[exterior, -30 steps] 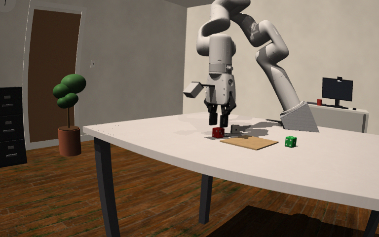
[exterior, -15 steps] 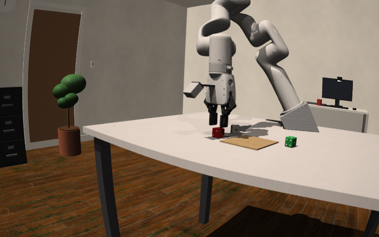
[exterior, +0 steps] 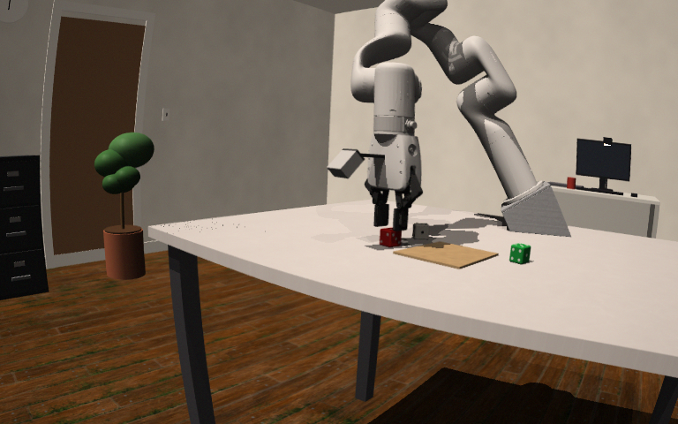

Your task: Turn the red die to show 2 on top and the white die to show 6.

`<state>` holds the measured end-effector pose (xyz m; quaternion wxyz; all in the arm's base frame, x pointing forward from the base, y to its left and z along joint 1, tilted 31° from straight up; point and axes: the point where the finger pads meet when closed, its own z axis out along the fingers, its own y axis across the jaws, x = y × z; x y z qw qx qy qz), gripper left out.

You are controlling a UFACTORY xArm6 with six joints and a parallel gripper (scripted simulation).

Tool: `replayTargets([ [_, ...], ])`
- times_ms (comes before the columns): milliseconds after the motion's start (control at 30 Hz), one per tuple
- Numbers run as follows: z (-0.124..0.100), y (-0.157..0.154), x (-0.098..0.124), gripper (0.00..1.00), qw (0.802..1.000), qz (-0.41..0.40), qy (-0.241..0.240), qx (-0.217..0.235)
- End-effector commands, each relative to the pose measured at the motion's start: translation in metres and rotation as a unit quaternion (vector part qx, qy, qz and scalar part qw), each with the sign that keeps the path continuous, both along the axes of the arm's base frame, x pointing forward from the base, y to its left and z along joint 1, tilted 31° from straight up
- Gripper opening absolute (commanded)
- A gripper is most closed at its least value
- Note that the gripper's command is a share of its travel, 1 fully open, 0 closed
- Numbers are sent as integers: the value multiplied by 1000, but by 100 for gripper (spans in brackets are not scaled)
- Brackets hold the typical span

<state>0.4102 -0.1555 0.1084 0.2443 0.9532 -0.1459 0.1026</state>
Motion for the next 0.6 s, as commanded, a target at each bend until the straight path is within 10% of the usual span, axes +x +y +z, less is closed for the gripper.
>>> replayTargets([
  [0,-5,-3,2,47,1000,0,-2,0],
  [567,-24,-14,5,47,1000,0,-2,0],
])
